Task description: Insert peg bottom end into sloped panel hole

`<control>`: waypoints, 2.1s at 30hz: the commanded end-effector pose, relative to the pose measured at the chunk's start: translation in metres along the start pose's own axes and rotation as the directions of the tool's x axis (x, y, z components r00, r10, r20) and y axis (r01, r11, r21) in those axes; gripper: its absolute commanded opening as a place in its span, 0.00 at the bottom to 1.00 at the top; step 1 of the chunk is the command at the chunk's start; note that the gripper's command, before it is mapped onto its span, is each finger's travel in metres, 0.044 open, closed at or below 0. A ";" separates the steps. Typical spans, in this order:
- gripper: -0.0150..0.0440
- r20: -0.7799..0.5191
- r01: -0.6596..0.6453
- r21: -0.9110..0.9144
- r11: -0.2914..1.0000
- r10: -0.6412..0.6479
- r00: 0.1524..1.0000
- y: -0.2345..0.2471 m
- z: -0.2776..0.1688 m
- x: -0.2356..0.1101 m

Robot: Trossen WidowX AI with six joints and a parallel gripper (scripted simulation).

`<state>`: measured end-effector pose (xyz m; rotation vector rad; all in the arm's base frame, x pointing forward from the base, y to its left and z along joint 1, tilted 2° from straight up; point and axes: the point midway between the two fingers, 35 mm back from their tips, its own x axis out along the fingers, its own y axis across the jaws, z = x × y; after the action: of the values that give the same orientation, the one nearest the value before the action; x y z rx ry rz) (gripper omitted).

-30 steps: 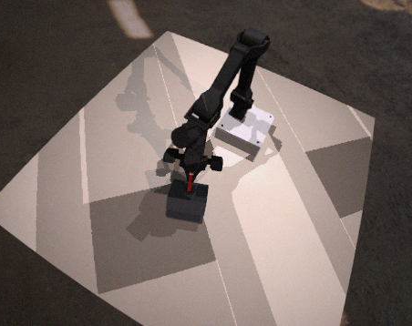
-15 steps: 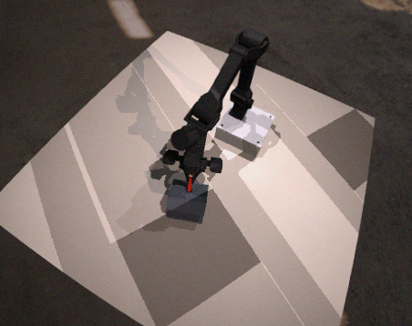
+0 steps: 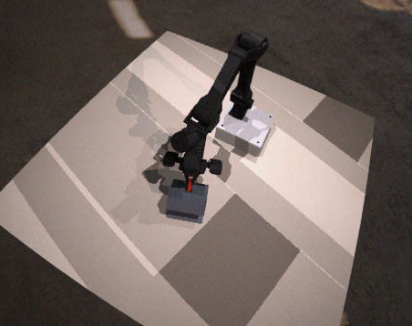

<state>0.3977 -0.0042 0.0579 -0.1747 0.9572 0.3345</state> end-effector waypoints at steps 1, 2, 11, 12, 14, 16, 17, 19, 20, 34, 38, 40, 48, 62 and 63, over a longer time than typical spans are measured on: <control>0.25 -0.004 0.002 0.004 1.000 -0.002 1.000 0.000 -0.001 0.003; 0.25 -0.004 0.002 0.004 1.000 -0.002 1.000 0.000 -0.001 0.004; 0.25 -0.004 0.002 0.004 1.000 -0.002 1.000 0.000 -0.001 0.007; 0.25 -0.004 0.002 0.004 1.000 -0.002 1.000 0.000 -0.002 0.007; 0.25 -0.004 0.002 0.004 1.000 -0.002 1.000 0.000 -0.002 0.008; 0.25 -0.004 0.002 0.004 1.000 -0.002 1.000 0.000 -0.002 0.008; 0.25 -0.004 0.002 0.004 1.000 -0.002 1.000 0.000 -0.002 0.009; 0.25 -0.004 0.002 0.004 1.000 -0.002 1.000 0.000 -0.003 0.009; 0.25 -0.004 0.002 0.004 1.000 -0.002 1.000 0.000 -0.003 0.009; 0.52 0.000 -0.001 0.000 1.000 0.001 1.000 0.000 -0.002 0.008; 0.70 0.000 -0.001 0.000 1.000 0.001 1.000 0.000 -0.002 0.008; 0.79 0.000 -0.001 0.000 1.000 0.001 1.000 0.000 -0.002 0.008; 1.00 -0.002 0.000 0.001 1.000 0.000 1.000 -0.001 -0.001 -0.001; 1.00 -0.006 0.001 0.003 1.000 0.000 1.000 -0.002 0.001 -0.024; 1.00 -0.006 0.001 0.003 1.000 -0.001 1.000 -0.002 0.001 -0.025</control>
<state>0.3882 -0.0092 0.0731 -0.1715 0.9690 0.3309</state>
